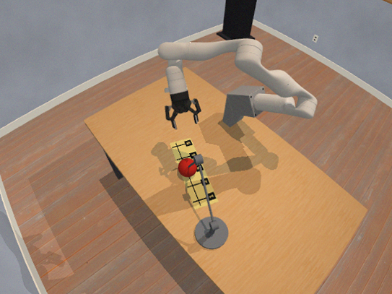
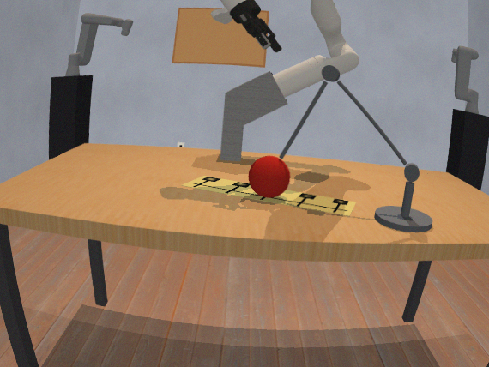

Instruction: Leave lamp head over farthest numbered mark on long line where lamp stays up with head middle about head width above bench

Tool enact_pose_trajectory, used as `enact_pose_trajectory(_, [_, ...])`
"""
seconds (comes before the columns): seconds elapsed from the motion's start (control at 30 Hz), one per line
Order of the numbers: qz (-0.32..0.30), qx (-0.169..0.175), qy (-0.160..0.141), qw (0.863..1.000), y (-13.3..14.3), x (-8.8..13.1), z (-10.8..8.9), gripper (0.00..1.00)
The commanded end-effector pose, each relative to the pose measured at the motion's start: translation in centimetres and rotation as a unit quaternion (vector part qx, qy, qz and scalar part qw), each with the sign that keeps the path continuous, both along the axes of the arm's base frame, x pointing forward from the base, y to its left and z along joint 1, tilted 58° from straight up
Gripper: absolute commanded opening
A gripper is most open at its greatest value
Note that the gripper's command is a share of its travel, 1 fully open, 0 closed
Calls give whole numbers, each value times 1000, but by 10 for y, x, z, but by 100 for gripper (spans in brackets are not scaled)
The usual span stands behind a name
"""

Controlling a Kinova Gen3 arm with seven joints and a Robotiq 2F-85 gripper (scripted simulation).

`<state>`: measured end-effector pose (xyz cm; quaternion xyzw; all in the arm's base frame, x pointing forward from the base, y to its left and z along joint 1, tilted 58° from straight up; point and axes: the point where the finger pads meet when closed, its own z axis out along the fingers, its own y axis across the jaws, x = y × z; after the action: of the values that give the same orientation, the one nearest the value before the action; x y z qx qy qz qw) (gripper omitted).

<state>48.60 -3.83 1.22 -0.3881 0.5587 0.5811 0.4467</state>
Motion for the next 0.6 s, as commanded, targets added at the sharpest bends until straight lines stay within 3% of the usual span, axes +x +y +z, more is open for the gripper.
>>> enact_pose_trajectory(0.0, [-2, -3, -1, 1000, -12, 2, 6, 100])
enact_pose_trajectory(0.57, [-1, -1, -1, 1000, -47, 8, 29, 100])
